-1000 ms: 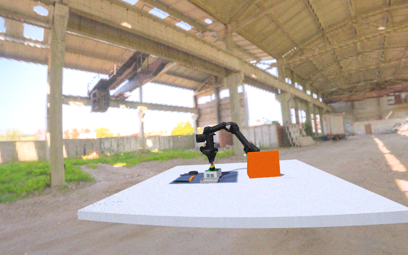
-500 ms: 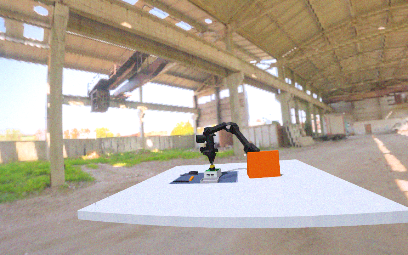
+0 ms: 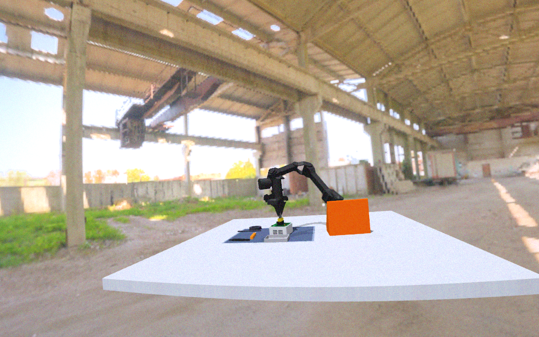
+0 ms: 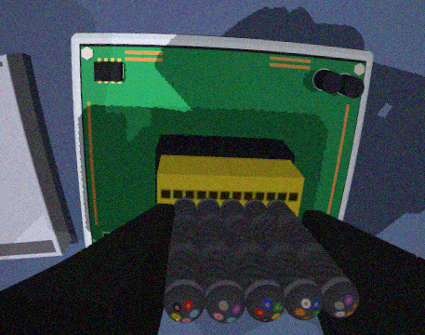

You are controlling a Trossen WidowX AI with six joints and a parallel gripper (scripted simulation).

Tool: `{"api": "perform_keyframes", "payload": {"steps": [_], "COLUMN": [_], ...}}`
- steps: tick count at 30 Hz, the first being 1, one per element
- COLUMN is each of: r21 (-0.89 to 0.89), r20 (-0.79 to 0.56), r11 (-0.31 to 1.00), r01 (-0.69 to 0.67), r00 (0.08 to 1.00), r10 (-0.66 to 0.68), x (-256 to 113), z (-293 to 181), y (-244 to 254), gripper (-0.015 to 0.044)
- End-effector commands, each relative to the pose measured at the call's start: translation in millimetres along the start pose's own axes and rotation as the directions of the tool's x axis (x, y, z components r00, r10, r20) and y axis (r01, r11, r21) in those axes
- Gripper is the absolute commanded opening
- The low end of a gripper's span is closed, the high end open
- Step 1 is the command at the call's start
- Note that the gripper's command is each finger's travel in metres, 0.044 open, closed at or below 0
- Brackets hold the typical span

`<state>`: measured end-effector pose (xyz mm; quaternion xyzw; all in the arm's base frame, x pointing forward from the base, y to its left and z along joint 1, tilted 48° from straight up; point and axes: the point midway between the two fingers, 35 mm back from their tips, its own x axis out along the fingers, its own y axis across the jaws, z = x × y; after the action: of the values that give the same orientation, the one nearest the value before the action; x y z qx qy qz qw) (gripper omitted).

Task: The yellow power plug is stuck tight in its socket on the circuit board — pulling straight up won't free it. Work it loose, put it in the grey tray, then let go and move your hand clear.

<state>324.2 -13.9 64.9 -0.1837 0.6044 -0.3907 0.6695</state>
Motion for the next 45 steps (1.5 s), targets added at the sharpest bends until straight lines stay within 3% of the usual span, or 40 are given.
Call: {"api": "perform_keyframes", "payload": {"steps": [1, 6, 17, 28, 32, 45], "r21": [-0.015, -0.014, -0.019, -0.014, -0.013, -0.019], "r20": [0.018, 0.018, 0.014, 0.019, 0.019, 0.014], "r11": [0.999, 0.998, 0.988, 0.996, 0.993, 0.988], "r01": [0.033, 0.067, -0.153, 0.088, 0.120, -0.151], "r00": [0.999, 0.998, 0.988, 0.996, 0.993, 0.988], "r10": [-0.033, -0.066, 0.154, -0.088, -0.120, 0.152], "x": [-16, -16, -19, -20, -21, -25], "z": [-1, -1, -1, -1, -1, -1], "y": [5, 8, -11, 10, 13, -11], "gripper": [0.0000, 0.0000, 0.0000, 0.0000, 0.0000, 0.0000]}}
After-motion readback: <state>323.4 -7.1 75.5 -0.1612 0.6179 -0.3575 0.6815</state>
